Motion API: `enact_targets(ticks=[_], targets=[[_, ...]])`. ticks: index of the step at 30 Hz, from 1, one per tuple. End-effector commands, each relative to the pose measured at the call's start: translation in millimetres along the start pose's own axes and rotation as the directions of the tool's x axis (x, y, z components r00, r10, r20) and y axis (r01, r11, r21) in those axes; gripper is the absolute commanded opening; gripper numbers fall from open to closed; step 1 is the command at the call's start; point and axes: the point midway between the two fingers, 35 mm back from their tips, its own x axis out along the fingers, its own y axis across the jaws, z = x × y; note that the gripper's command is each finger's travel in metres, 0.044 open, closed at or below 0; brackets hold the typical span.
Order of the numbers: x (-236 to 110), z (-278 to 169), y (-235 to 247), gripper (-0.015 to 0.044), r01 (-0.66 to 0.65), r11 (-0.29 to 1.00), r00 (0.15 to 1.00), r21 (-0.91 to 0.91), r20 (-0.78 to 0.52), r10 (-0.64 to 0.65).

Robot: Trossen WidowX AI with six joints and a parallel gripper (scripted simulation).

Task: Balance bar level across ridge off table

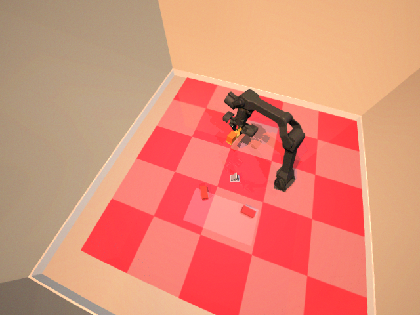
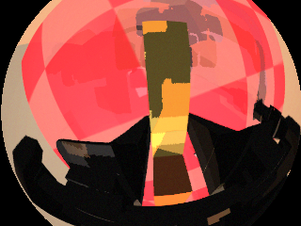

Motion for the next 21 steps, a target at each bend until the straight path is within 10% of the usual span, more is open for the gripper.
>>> enact_targets(ticks=[1,21], targets=[[-3,-13,-5,0.0000,-0.002,0.999,1.000,0.054,0.003,0.002],[-7,-83,-41,0.0000,0.003,0.933,1.000,0.361,-0.004,-0.002]])
